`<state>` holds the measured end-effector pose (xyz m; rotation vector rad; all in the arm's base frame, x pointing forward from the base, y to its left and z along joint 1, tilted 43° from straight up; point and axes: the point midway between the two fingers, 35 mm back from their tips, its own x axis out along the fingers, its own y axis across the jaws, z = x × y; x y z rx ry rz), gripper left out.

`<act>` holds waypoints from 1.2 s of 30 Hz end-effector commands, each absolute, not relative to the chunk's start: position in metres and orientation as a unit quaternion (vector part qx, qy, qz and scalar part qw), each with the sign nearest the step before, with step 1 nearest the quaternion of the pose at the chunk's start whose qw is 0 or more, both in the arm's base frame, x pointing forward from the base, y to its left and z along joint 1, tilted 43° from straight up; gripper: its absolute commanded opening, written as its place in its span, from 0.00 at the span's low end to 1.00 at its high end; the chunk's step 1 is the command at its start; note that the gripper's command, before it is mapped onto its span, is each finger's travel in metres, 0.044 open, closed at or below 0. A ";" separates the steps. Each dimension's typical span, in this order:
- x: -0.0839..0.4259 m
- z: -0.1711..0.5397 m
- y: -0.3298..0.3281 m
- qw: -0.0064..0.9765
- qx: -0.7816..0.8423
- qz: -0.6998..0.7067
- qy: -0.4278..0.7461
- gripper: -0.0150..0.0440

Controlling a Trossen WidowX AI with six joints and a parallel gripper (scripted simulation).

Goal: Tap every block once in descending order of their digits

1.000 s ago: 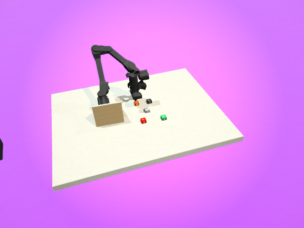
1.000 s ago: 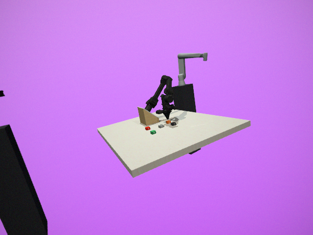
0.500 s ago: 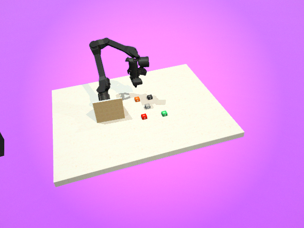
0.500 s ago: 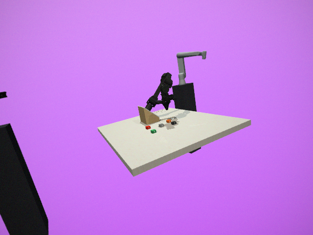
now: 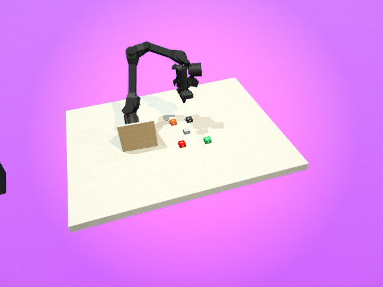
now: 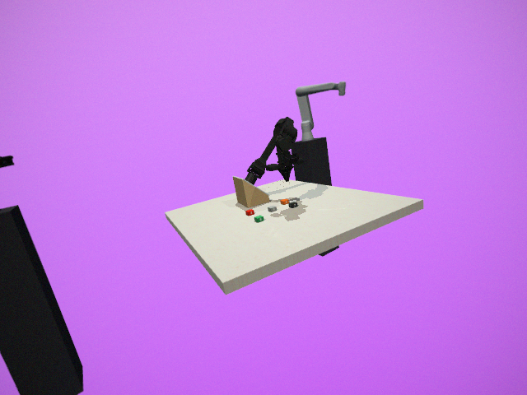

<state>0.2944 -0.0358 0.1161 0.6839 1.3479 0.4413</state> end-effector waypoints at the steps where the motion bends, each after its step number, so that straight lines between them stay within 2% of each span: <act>1: 0.308 0.114 -0.038 0.703 0.311 0.199 0.608 0.29; 5: 0.311 0.106 -0.032 0.703 0.311 0.199 0.608 0.29; 10: 0.323 0.057 0.014 0.703 0.312 0.200 0.607 0.29; 36: 0.328 0.035 0.034 0.703 0.312 0.201 0.607 0.29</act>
